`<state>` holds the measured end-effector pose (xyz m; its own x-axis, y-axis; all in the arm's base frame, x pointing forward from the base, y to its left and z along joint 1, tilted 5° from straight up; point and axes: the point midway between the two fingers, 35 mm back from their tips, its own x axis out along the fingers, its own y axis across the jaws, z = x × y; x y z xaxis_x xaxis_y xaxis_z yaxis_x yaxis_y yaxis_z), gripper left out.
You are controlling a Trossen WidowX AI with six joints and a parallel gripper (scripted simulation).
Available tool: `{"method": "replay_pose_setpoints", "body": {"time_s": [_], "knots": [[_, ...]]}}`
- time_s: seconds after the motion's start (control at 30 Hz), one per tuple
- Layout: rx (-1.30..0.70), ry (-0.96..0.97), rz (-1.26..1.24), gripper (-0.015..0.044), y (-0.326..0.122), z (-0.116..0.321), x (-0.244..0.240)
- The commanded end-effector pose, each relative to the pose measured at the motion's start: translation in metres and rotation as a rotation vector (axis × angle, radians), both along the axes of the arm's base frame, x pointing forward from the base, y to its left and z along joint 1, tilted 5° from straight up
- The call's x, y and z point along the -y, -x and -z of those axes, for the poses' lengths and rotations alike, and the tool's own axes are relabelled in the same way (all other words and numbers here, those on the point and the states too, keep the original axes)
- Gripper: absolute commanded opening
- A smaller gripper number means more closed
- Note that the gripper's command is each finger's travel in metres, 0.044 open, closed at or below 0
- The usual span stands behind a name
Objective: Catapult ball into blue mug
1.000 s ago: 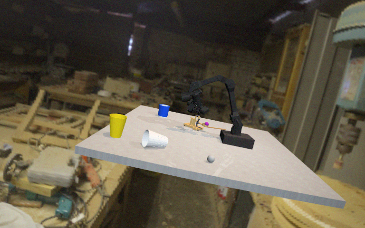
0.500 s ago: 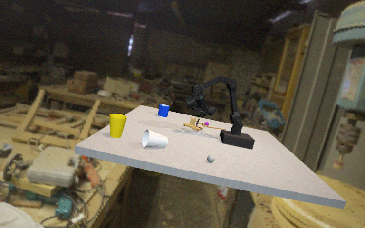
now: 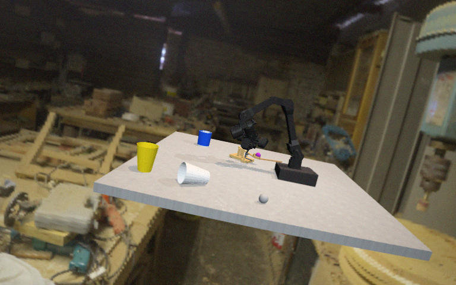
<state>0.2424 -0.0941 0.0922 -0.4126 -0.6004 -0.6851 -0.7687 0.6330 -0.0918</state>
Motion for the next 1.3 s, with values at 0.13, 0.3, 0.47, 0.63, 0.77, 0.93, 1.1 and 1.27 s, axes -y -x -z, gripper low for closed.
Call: {"method": "replay_pose_setpoints", "body": {"time_s": [0.13,0.3,0.47,0.63,0.77,0.93,1.1,1.27], "knots": [[-0.006,0.004,-0.005,0.0000,-0.001,0.012,0.002],[-0.006,0.004,-0.005,0.0000,-0.002,0.020,0.003],[-0.006,0.004,-0.005,0.0000,-0.002,0.028,0.004],[-0.006,0.004,-0.005,0.0000,-0.003,0.036,0.005],[-0.006,0.004,-0.005,0.0000,-0.003,0.043,0.006],[-0.006,0.004,-0.005,0.0000,-0.003,0.051,0.007],[-0.006,0.004,-0.005,0.0000,-0.002,0.059,0.008],[-0.006,0.004,-0.005,0.0000,-0.002,0.068,0.009]]}}
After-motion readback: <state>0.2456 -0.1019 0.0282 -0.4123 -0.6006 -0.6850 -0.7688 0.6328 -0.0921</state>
